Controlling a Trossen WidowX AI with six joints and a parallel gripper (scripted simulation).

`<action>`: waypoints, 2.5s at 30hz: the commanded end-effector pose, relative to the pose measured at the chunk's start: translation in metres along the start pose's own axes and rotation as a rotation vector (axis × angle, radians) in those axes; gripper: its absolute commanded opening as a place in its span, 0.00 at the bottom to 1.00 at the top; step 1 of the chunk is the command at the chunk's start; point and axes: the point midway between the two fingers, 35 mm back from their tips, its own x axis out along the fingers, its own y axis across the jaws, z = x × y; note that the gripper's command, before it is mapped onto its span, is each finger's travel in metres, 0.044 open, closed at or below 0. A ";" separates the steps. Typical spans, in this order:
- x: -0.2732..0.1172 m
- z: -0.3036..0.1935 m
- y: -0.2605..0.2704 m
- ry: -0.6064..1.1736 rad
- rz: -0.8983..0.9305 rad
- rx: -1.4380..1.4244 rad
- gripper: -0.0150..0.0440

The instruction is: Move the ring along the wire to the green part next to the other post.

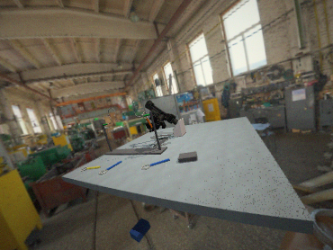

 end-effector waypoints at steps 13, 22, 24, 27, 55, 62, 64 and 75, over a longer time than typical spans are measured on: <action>0.005 -0.014 0.003 0.004 0.002 0.000 0.00; 0.005 -0.014 0.003 0.004 0.002 0.000 0.00; 0.005 -0.014 0.003 0.004 0.002 0.000 0.00; 0.005 -0.014 0.003 0.004 0.002 0.000 0.00; -0.045 -0.014 0.003 0.006 0.004 0.000 0.53; -0.045 -0.014 0.003 0.006 0.004 0.000 0.53; -0.045 -0.014 0.003 0.006 0.004 0.000 0.53; -0.045 -0.014 0.003 0.006 0.004 0.000 0.53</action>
